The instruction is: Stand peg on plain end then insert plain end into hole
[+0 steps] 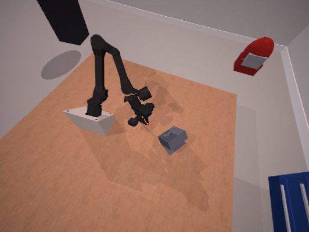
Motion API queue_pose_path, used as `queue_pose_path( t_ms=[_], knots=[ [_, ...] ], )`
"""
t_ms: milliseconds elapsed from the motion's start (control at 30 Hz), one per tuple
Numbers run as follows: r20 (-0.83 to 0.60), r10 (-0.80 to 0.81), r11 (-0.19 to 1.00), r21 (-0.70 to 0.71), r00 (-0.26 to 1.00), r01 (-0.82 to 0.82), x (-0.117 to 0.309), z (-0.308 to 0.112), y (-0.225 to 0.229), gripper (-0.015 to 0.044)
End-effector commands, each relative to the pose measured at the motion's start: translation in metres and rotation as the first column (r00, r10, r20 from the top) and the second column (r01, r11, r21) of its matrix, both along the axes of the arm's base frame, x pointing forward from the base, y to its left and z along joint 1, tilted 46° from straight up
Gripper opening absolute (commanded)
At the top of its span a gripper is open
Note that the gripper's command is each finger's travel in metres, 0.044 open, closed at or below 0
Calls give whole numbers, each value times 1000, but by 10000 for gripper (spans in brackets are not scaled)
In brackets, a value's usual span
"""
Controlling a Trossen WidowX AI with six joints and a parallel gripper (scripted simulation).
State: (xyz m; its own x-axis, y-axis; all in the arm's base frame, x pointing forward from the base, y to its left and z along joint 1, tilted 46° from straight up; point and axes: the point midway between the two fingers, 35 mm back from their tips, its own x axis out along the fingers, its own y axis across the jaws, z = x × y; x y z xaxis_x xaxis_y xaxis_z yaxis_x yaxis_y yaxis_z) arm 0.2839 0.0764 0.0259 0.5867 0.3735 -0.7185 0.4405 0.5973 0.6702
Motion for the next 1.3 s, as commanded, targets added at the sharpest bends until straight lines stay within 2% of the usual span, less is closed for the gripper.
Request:
queue_pose_path(
  t_ms=[0, 1267],
  knots=[
    [18, -26, 1000, -13, 999, 27, -3, 1, 0, 49],
    [226, -228, 957, -127, 947, 260, -26, 12, 4, 49]
  ],
)
